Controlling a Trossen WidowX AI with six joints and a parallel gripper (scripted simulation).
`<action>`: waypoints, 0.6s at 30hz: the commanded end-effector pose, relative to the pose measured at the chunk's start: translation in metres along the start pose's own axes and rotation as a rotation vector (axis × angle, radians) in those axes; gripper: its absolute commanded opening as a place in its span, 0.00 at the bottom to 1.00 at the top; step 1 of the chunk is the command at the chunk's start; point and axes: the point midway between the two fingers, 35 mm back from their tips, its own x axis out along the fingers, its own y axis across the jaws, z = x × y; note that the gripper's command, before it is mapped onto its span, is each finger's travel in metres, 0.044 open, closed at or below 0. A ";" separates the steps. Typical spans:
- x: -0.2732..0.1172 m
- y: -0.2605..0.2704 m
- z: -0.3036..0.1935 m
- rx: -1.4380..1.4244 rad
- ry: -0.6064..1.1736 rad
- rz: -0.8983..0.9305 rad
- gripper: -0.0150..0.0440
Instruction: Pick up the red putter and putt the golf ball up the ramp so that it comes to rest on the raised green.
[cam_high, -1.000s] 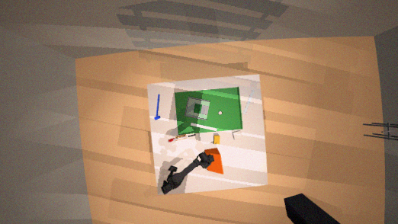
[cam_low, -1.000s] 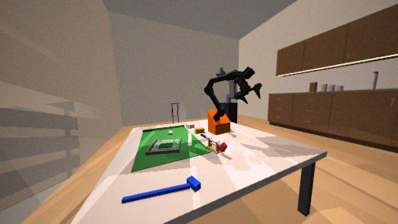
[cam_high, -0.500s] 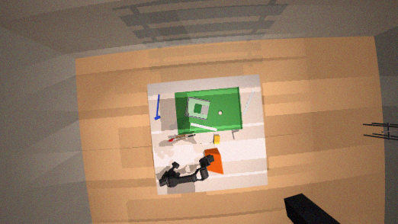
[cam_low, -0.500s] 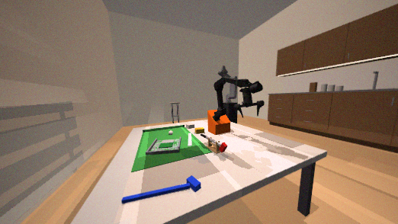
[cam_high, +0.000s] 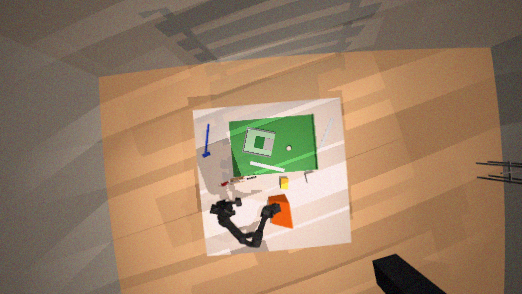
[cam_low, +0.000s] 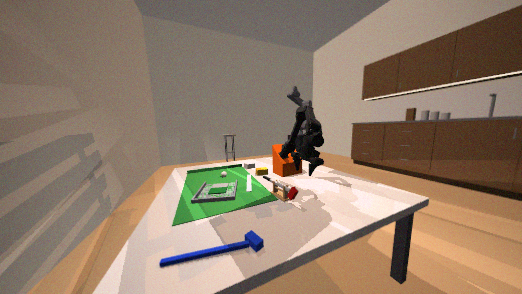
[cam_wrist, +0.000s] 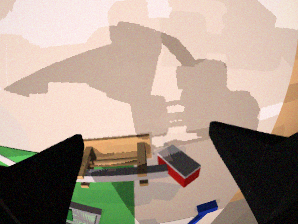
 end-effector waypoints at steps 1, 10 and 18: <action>0.024 0.032 -0.034 0.262 -0.039 0.062 1.00; 0.050 0.110 -0.095 0.860 -0.127 0.075 1.00; 0.058 0.173 -0.116 1.334 -0.285 -0.027 1.00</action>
